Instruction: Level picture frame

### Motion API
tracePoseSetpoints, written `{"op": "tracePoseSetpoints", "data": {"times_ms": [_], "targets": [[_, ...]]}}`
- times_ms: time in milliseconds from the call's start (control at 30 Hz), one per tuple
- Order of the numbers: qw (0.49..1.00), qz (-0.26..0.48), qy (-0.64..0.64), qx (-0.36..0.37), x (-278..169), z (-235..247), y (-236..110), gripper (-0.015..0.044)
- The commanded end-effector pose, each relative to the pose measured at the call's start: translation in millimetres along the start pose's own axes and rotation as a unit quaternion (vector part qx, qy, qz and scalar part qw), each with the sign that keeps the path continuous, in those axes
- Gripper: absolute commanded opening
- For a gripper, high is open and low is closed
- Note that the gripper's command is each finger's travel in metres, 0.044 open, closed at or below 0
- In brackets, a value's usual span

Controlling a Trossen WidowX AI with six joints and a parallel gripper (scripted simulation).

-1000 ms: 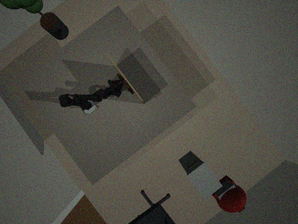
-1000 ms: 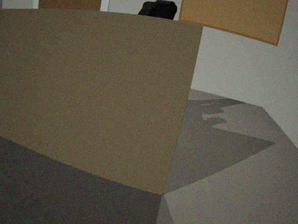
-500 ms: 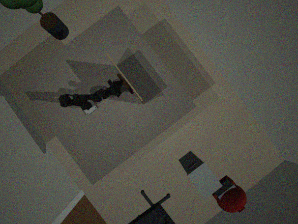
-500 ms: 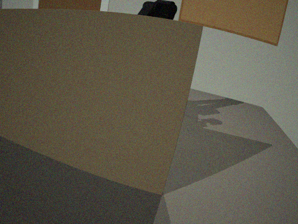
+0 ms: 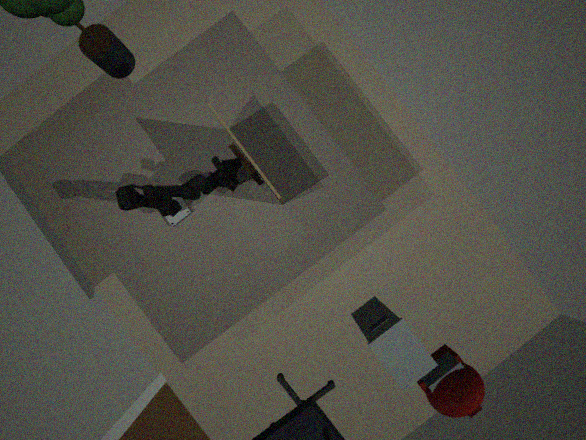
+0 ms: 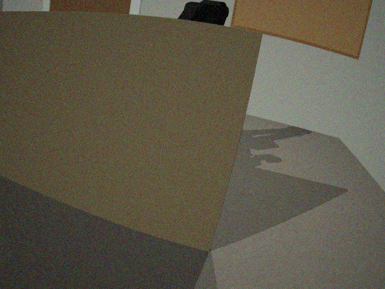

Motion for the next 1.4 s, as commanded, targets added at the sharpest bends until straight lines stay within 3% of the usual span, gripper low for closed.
{"op": "tracePoseSetpoints", "data": {"times_ms": [0,1367], "targets": [[1.0,-0.001,0.001,0.001,0,1,0,0.0],[1.0,-0.001,0.001,0.001,-2,12,0,0.0]]}}
Point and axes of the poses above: the point midway between the two fingers, 35 mm back from their tips, its own y axis out along the fingers, its own z axis across the jaws, x = y × z, the point moved 1 cm from there along -y, back along the fingers, and after that the axes turned 10 degrees about y, right-handed, at the moved point
